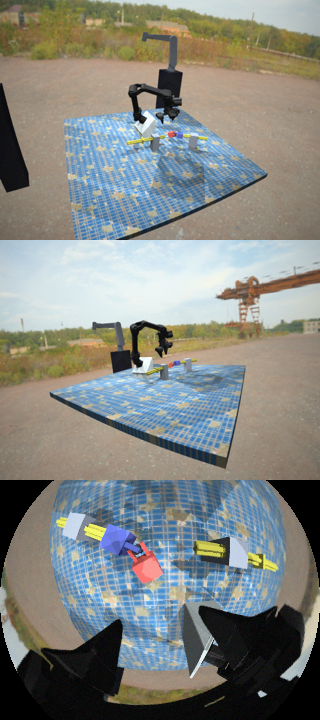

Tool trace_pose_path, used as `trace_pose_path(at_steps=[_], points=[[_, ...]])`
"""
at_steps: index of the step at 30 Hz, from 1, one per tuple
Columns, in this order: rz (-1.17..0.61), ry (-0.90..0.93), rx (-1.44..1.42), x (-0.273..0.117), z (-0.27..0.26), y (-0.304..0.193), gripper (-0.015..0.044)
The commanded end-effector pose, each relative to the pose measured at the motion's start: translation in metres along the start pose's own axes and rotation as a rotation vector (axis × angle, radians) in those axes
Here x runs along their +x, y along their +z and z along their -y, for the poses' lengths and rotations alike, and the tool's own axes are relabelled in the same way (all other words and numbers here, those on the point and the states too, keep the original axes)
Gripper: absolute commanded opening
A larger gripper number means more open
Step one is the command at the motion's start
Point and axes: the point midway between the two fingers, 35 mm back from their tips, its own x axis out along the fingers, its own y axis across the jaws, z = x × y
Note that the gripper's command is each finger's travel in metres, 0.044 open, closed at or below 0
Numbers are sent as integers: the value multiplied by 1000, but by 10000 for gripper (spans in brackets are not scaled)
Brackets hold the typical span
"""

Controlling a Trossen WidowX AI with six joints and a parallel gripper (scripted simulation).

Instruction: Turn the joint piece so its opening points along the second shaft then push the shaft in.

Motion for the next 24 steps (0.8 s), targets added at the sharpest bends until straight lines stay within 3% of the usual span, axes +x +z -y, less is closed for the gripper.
trace_pose_path(at_steps=[1,10,24], points=[[41,-113,37,7,1,-23,440],[73,-150,39,9,3,-31,440],[246,-118,-282,24,5,-35,440]])
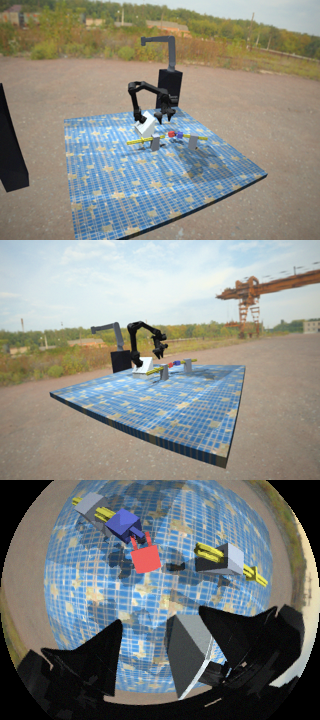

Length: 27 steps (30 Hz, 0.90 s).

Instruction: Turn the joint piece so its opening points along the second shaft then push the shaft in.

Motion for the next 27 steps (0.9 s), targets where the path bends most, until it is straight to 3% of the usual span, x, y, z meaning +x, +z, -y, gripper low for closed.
trace_pose_path(at_steps=[1,10,27], points=[[61,9,-75,1,1,-1,440],[97,10,-129,7,1,-2,440],[97,7,-128,82,4,-16,440]])
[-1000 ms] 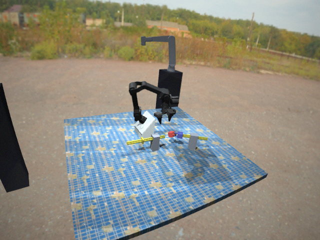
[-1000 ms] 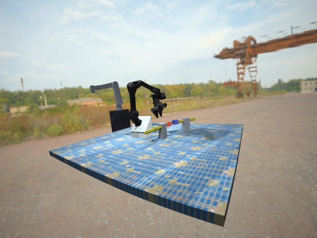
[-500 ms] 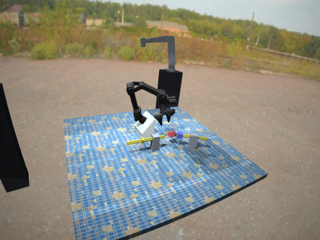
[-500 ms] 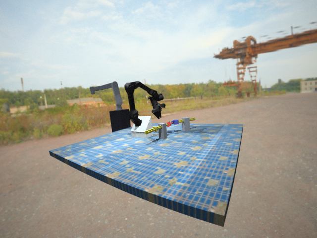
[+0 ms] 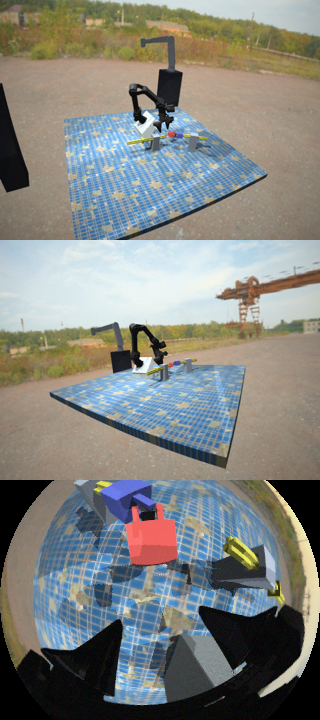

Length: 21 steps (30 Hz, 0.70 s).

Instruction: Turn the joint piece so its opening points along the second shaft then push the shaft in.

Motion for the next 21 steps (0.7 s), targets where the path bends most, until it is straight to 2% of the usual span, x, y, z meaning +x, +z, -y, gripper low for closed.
trace_pose_path(at_steps=[1,17,21], points=[[1,-8,-9,8,1,-4,440],[3,-8,-7,26,1,61,440],[3,-9,-6,27,2,64,440]])
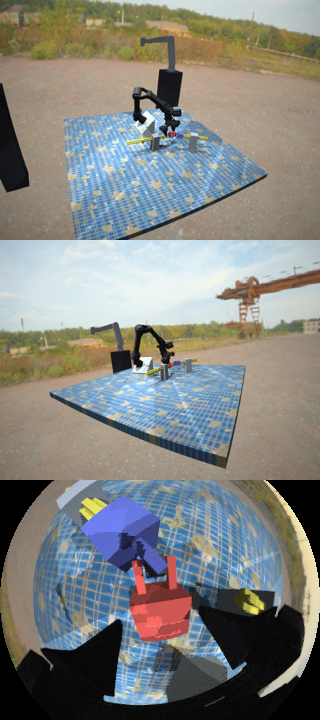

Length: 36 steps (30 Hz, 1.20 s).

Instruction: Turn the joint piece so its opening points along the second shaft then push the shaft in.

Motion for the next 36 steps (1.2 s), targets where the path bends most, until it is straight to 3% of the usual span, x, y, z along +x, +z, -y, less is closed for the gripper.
trace_pose_path(at_steps=[1,20,30,36], points=[[1,-6,-10,3,-1,4,440],[1,-8,-9,32,-1,4,440],[1,-8,-9,32,-1,4,182],[1,-8,-9,32,-1,4,182]])
